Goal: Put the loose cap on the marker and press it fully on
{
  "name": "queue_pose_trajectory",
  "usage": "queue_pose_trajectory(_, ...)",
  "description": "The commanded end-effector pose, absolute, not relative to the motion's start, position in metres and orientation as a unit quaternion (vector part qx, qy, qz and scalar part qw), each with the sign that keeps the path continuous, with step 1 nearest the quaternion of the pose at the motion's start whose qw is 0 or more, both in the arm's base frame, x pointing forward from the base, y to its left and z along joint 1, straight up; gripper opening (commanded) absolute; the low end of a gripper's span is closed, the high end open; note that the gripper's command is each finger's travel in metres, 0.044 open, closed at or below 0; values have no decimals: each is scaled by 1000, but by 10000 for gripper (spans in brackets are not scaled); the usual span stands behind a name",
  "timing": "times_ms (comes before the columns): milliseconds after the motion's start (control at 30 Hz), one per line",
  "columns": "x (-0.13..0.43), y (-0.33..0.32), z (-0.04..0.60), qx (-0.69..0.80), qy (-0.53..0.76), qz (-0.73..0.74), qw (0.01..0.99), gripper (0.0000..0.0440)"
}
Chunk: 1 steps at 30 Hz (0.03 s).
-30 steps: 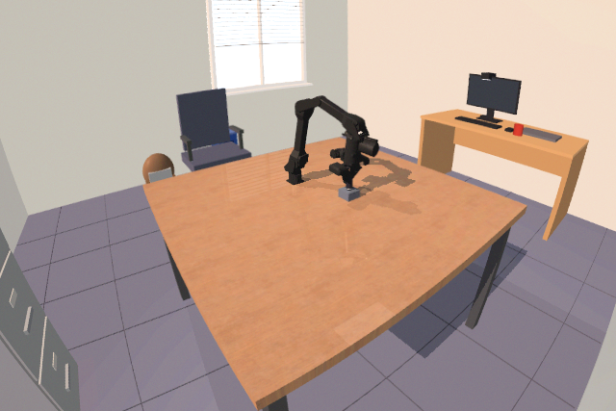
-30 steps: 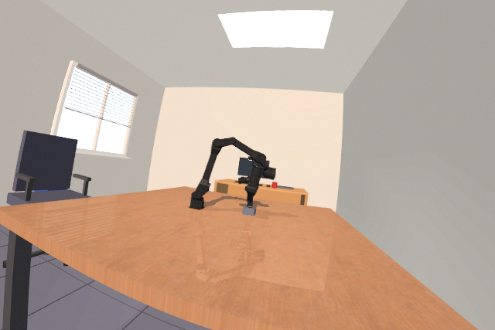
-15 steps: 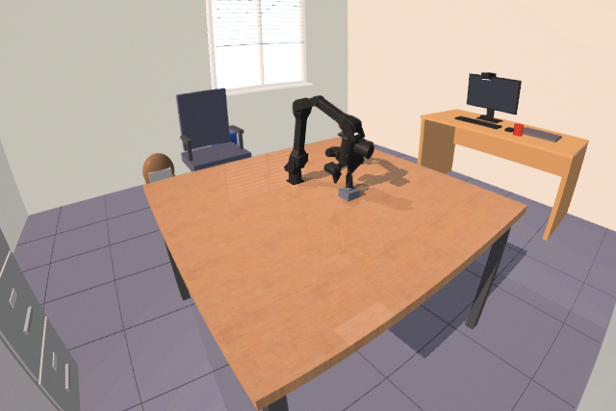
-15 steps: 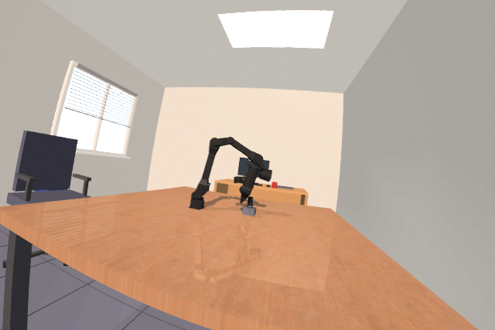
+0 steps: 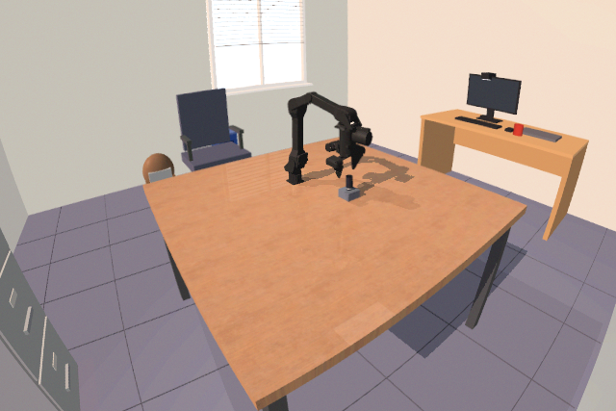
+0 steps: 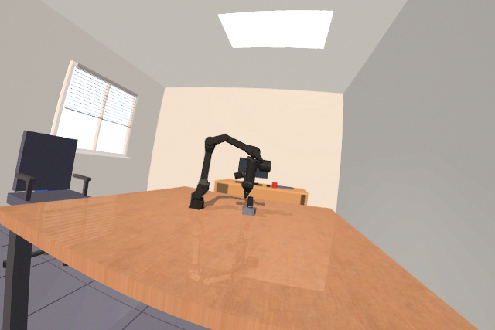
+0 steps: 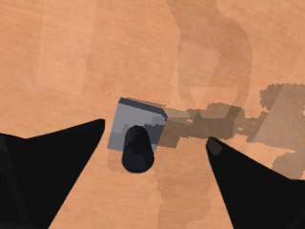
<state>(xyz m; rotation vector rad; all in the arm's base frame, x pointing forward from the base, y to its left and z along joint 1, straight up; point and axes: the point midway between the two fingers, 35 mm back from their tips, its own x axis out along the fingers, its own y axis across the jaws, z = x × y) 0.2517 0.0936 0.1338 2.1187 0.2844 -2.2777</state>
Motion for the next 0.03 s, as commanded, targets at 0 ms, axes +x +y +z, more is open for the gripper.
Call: queue_pose_trajectory(0, 253, 95, 144, 688, 98, -719, 3, 440)
